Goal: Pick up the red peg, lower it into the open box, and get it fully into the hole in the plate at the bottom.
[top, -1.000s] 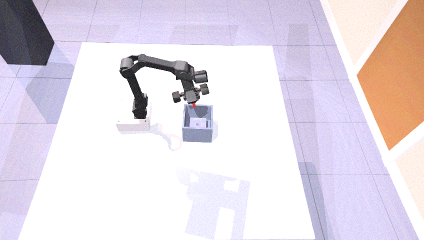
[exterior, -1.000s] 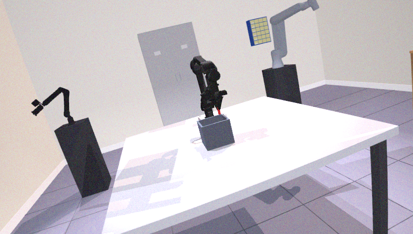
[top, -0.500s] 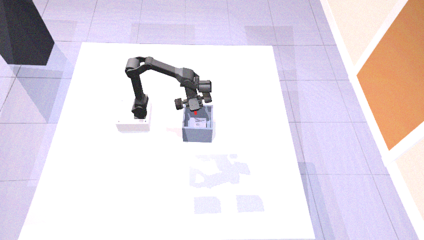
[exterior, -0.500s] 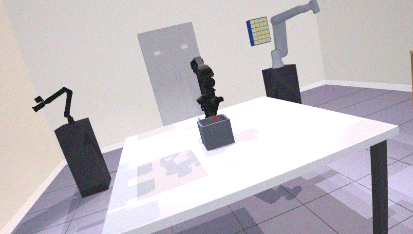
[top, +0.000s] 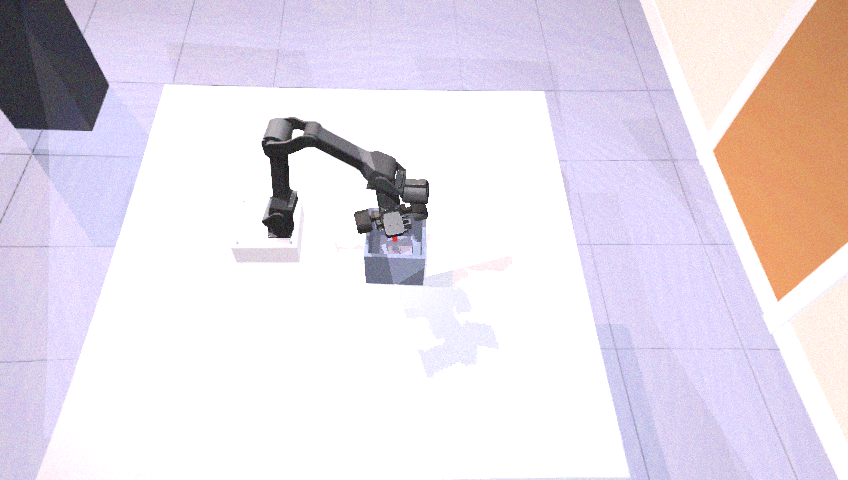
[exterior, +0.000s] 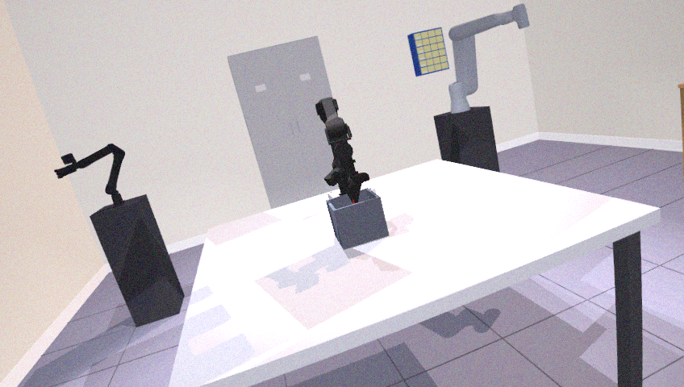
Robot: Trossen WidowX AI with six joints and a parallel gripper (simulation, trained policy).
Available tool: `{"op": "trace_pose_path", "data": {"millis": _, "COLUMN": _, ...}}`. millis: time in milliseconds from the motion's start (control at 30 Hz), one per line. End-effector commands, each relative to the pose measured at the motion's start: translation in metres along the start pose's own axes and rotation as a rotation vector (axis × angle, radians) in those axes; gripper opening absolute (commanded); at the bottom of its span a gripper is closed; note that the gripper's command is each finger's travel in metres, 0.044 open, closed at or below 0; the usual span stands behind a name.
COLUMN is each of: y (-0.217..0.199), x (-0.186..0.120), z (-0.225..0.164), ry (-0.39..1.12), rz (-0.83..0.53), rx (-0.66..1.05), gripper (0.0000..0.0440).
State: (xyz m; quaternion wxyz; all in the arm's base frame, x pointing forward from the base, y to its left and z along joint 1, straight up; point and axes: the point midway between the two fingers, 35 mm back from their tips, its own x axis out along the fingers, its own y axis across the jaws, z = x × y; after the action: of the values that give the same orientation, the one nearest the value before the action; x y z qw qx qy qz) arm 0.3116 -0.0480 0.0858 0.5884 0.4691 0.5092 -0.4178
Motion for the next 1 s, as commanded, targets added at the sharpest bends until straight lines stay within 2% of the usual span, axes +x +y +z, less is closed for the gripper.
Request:
{"op": "trace_pose_path", "data": {"millis": 0, "y": -0.001, "x": 0.009, "z": 0.002, "ry": 0.012, "rz": -0.009, "rx": -0.007, "gripper": 0.0}}
{"op": "trace_pose_path", "data": {"millis": 400, "y": 0.0, "x": 0.037, "z": 0.007, "ry": 0.02, "rz": -0.03, "rx": -0.05, "gripper": 0.0004}}
{"op": "trace_pose_path", "data": {"millis": 600, "y": 0.0, "x": 0.045, "z": 0.008, "ry": 0.027, "rz": -0.057, "rx": -0.07, "gripper": 0.0101}}
{"op": "trace_pose_path", "data": {"millis": 733, "y": 0.001, "x": 0.044, "z": 0.006, "ry": 0.055, "rz": -0.061, "rx": -0.072, "gripper": 0.0098}}
{"op": "trace_pose_path", "data": {"millis": 967, "y": 0.01, "x": 0.032, "z": 0.011, "ry": 0.124, "rz": -0.033, "rx": -0.05, "gripper": 0.015}}
